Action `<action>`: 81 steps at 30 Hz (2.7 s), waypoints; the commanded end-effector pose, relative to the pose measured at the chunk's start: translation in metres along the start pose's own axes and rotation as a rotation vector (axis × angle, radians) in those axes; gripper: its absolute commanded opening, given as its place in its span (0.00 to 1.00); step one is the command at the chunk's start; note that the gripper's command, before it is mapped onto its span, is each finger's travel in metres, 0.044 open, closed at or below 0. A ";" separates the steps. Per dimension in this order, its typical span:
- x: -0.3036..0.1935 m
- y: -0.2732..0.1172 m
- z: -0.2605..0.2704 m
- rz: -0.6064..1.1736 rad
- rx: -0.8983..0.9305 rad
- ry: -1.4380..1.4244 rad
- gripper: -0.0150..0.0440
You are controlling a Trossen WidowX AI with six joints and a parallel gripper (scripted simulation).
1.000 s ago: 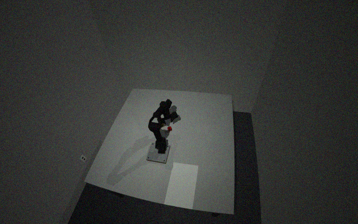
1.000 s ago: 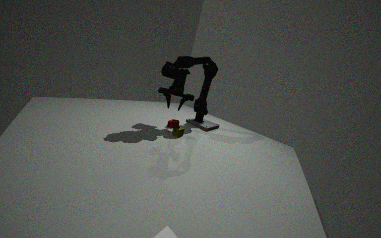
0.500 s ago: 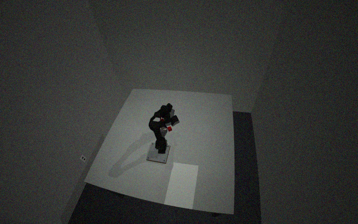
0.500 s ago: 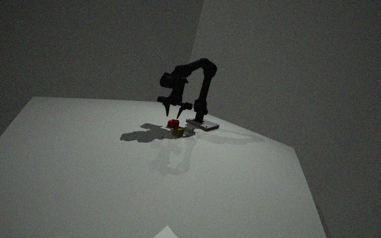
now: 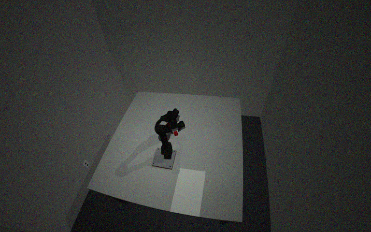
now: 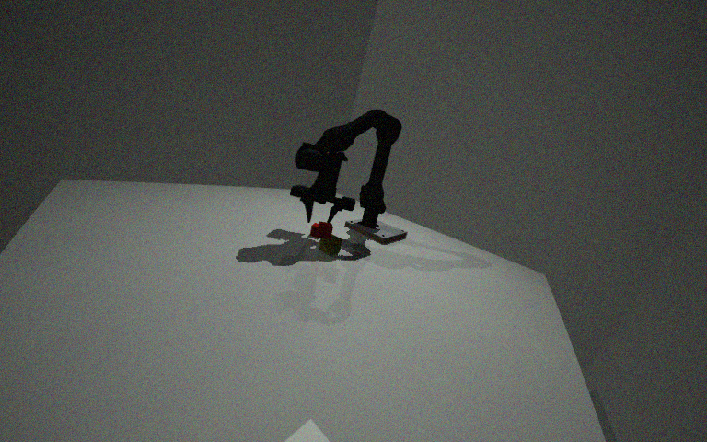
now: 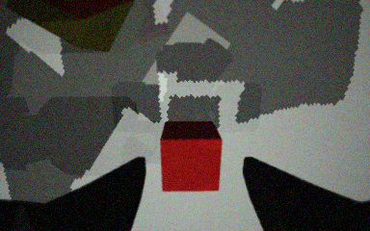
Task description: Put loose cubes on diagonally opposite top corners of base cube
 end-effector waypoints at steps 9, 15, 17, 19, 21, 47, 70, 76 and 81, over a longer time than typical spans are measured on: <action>-0.002 0.019 0.002 0.005 0.007 -0.005 0.66; -0.002 0.019 0.002 0.005 0.007 -0.005 0.43; -0.002 0.019 0.002 0.005 0.007 -0.005 0.43; -0.001 0.017 0.001 0.005 0.007 -0.005 0.43; 0.000 0.011 0.000 0.005 0.007 -0.005 0.43; 0.002 -0.070 -0.002 0.005 0.007 -0.005 0.43; 0.023 -0.091 0.015 0.005 0.008 0.329 0.43; 0.034 -0.090 0.023 0.005 0.009 0.488 0.43; 0.043 -0.090 0.031 0.005 0.009 0.622 0.43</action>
Point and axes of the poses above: the point midway between the two fingers, 35 mm back from their tips, its own y axis out along the fingers, its own z axis across the jaws, x = y × z, the point moved 6 cm from there along -y, back along the fingers, and after that the axes turned 2 degrees about -y, right-handed, at the moved point
